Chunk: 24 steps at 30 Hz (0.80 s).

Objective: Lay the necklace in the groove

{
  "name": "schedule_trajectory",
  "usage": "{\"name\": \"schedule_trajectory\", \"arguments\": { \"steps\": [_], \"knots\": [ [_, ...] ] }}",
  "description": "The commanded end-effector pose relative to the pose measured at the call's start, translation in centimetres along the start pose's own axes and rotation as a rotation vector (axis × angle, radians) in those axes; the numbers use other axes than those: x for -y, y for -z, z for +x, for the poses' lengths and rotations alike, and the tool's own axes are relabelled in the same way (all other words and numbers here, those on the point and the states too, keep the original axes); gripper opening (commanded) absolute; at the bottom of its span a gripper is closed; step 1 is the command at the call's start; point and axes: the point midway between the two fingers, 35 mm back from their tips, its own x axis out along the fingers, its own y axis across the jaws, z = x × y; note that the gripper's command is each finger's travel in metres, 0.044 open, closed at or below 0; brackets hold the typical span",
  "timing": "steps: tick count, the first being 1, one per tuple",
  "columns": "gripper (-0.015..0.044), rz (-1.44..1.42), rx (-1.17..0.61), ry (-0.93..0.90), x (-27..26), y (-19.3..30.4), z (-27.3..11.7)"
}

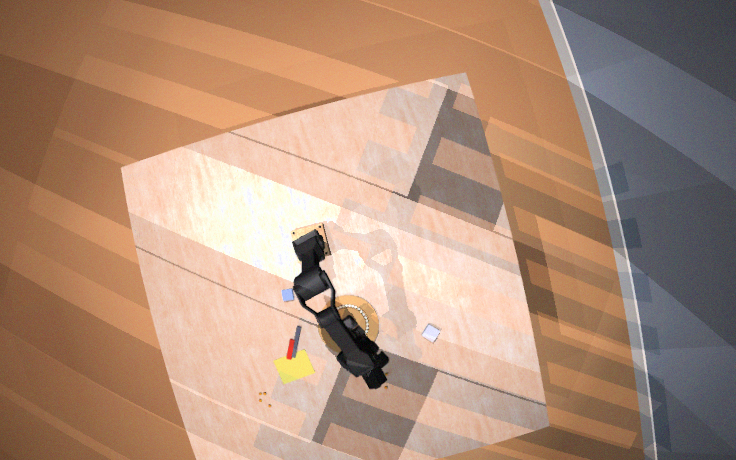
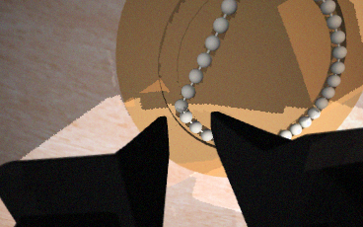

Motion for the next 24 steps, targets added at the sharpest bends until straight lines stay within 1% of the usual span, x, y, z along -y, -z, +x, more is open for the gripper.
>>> {"name": "schedule_trajectory", "arguments": {
  "steps": [1,6,11,14,24],
  "knots": [
    [0.012,0.111,-0.005,-0.001,-0.2,0.4,-0.2],
    [0.012,0.111,-0.005,-0.001,-0.2,0.4,-0.1],
    [0.012,0.111,-0.005,-0.001,-0.2,0.5,1.4],
    [0.012,0.105,0.0,-0.009,-0.3,0.4,0.7],
    [0.012,0.107,-0.002,-0.006,-0.3,0.4,2.1]
  ]
}}
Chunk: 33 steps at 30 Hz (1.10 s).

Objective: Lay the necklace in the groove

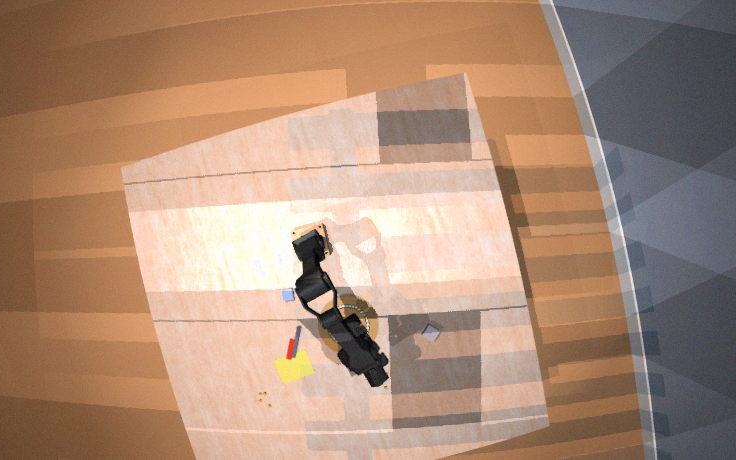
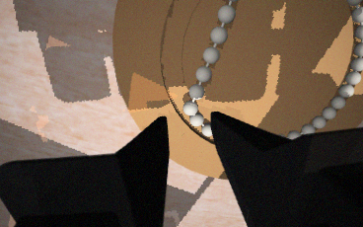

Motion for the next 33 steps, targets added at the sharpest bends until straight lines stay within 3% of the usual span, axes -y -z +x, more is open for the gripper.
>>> {"name": "schedule_trajectory", "arguments": {
  "steps": [1,14,19,33],
  "knots": [
    [0.012,0.003,-0.003,0.008,0.2,0.1,0.8],
    [0.012,0.007,-0.005,0.012,0.3,0.1,2.4],
    [0.0,0.002,-0.001,0.01,0.2,0.0,2.1],
    [0.0,0.002,-0.001,0.01,0.2,0.0,2.1]
  ]
}}
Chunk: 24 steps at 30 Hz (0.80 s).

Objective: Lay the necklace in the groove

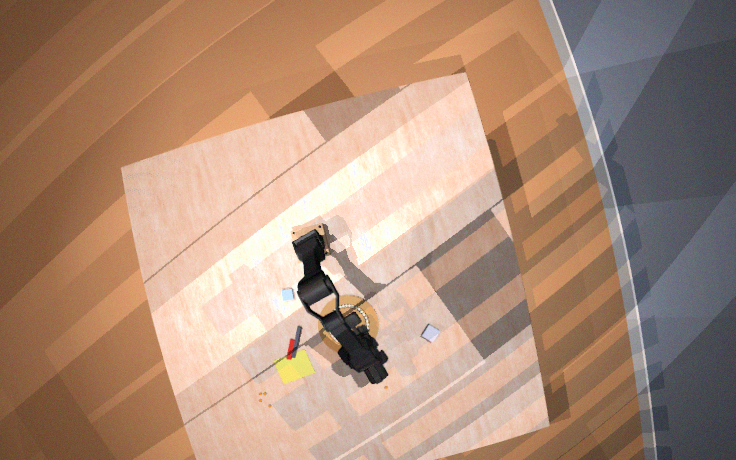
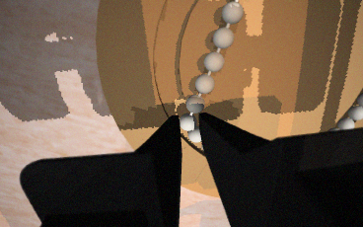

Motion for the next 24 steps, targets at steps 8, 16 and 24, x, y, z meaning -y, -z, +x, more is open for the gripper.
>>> {"name": "schedule_trajectory", "arguments": {
  "steps": [8,16,24],
  "knots": [
    [0.0,0.0,0.0,0.0,-0.01,0.0,-0.02],
    [0.0,0.0,0.0,0.0,-0.01,0.0,-0.02],
    [0.0,0.004,-0.004,0.001,0.06,0.06,-0.7]
  ]
}}
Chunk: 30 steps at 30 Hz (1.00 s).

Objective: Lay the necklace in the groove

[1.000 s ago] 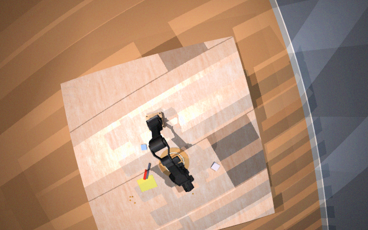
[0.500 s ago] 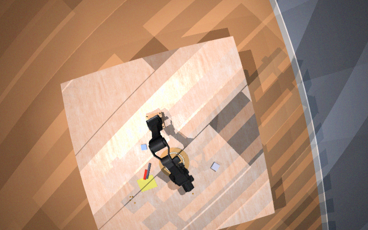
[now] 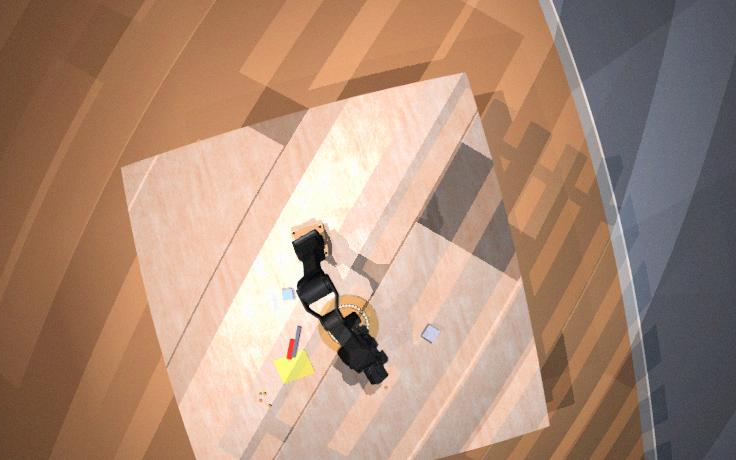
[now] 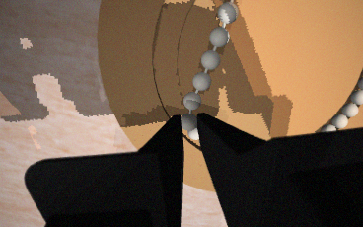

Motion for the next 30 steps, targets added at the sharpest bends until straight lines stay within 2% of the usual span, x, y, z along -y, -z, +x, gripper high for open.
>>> {"name": "schedule_trajectory", "arguments": {
  "steps": [1,14,30],
  "knots": [
    [0.0,0.004,-0.003,0.0,-0.05,0.06,-0.23],
    [0.0,0.004,-0.004,-0.001,-0.36,0.18,0.71],
    [0.042,0.004,-0.003,-0.001,-0.37,0.17,-0.18]
  ]
}}
